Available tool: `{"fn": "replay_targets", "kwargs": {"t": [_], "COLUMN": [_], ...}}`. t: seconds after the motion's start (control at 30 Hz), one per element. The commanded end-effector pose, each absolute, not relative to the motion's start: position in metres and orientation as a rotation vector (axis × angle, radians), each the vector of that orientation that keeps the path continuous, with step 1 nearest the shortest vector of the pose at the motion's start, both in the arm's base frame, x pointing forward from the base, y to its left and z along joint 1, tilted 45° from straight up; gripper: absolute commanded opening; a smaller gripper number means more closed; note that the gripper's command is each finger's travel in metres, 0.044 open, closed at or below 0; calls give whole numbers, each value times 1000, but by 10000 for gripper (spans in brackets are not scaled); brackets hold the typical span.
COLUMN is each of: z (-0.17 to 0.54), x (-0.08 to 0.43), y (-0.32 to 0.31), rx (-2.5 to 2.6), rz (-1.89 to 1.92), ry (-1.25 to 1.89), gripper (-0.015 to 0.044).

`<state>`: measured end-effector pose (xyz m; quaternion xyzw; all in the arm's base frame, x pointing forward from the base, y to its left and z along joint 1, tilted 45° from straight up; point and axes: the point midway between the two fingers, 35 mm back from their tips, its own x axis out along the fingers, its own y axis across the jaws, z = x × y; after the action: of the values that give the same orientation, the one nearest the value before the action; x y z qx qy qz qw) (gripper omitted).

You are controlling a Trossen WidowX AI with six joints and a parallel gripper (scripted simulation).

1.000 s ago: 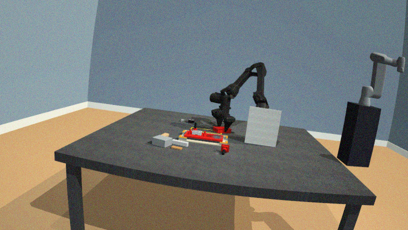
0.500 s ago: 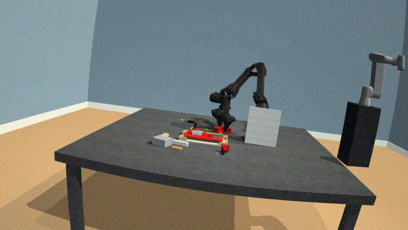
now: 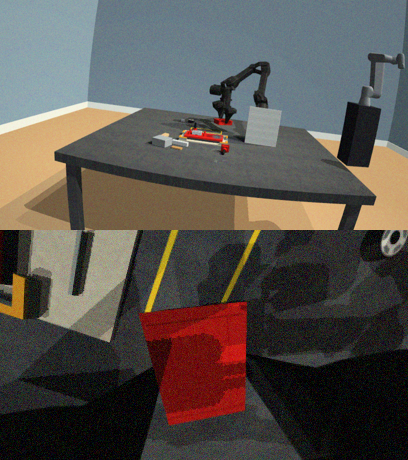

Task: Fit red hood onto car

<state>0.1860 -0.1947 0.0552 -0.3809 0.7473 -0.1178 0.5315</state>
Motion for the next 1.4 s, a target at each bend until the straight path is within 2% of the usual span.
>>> {"fn": "replay_targets", "kwargs": {"t": [0.0, 0.47, 1.37], "z": [69, 86, 29], "x": [189, 196, 287], "y": [-185, -163, -108], "rx": [-909, -904, -711], "rz": [-297, -285, -449], "ry": [1777, 1777, 1694], "gripper": [0, 0, 0]}}
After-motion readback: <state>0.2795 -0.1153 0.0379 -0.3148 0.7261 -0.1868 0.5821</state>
